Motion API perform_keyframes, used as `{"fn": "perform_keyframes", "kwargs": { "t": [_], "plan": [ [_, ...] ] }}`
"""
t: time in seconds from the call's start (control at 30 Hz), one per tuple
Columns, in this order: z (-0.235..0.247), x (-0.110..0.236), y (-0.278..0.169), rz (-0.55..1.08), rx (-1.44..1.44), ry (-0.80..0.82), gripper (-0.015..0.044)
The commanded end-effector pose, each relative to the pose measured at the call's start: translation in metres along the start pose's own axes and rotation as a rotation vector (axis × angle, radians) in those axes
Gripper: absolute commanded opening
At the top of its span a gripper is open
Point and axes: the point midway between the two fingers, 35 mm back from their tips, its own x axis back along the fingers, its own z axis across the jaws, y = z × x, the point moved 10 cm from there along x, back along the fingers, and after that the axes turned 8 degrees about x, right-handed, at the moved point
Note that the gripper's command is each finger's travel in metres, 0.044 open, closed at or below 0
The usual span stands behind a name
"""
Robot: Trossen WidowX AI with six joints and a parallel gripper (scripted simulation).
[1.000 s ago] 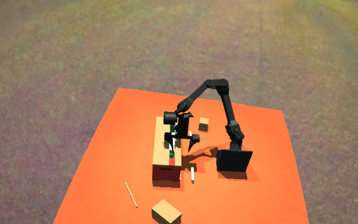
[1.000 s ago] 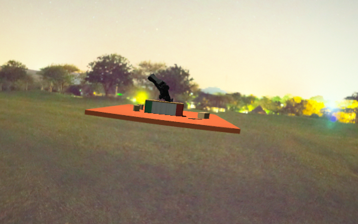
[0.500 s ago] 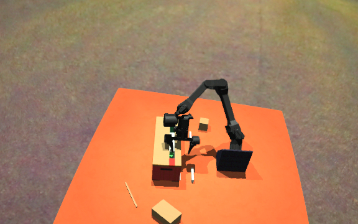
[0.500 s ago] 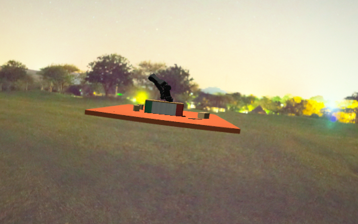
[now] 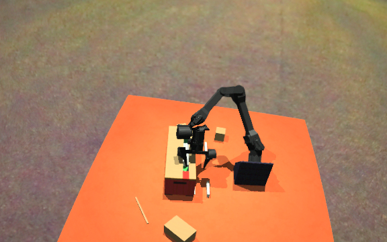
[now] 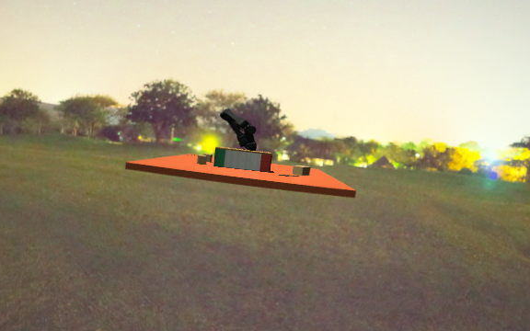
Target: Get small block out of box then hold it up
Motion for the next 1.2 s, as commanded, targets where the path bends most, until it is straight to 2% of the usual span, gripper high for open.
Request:
{"fn": "perform_keyframes", "kwargs": {
  "t": [0.0,1.17],
  "plan": [
    [0.000,-0.003,-0.006,0.005,0.002,-0.005,0.0400],
    [0.005,-0.015,-0.039,0.006,0.001,-0.004,0.0400]
  ]
}}
